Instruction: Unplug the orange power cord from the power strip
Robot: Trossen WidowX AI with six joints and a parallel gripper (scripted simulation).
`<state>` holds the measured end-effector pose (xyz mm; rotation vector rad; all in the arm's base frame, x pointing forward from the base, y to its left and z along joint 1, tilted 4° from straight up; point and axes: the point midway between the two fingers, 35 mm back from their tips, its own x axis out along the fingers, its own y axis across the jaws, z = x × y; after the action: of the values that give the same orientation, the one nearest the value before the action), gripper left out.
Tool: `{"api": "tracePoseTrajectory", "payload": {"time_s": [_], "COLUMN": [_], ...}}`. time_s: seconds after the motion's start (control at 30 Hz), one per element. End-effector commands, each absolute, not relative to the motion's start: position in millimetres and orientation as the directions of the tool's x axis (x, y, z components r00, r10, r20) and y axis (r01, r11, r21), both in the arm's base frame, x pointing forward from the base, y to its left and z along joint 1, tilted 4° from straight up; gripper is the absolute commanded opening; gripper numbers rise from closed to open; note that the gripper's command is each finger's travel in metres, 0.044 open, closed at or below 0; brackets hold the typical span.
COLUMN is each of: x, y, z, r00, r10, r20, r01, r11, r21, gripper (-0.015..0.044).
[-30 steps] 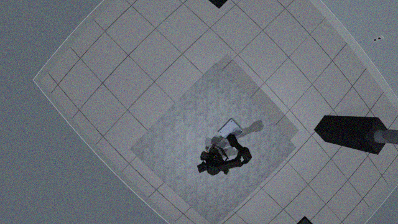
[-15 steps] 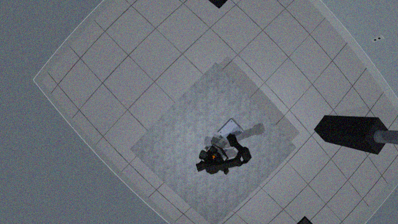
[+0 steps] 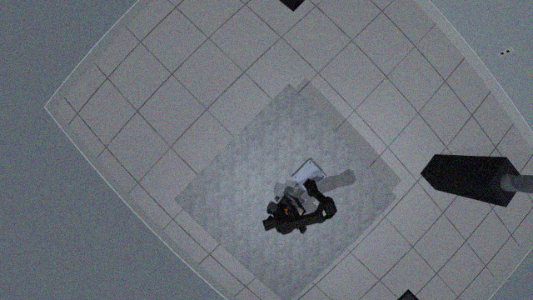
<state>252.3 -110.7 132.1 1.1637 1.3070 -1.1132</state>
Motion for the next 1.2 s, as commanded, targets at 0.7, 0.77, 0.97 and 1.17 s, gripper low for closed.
{"api": "tracePoseTrajectory", "payload": {"time_s": [0.7,0.77,0.97,1.17], "x": [248.6,248.3,248.2,248.1], "y": [-69.9,-67.9,-67.5,-67.1], "z": [135.2,135.3,133.8,125.7], "r00": [-0.016,-0.016,-0.016,-0.016], "r10": [0.061,0.061,0.061,0.061], "r20": [-0.998,-0.998,-0.998,-0.998], "r01": [0.994,0.994,0.994,0.994], "r11": [0.105,0.105,0.105,0.105], "r21": [-0.009,-0.009,-0.009,-0.009], "gripper": [0.0160,0.0160,0.0160,0.0160]}}
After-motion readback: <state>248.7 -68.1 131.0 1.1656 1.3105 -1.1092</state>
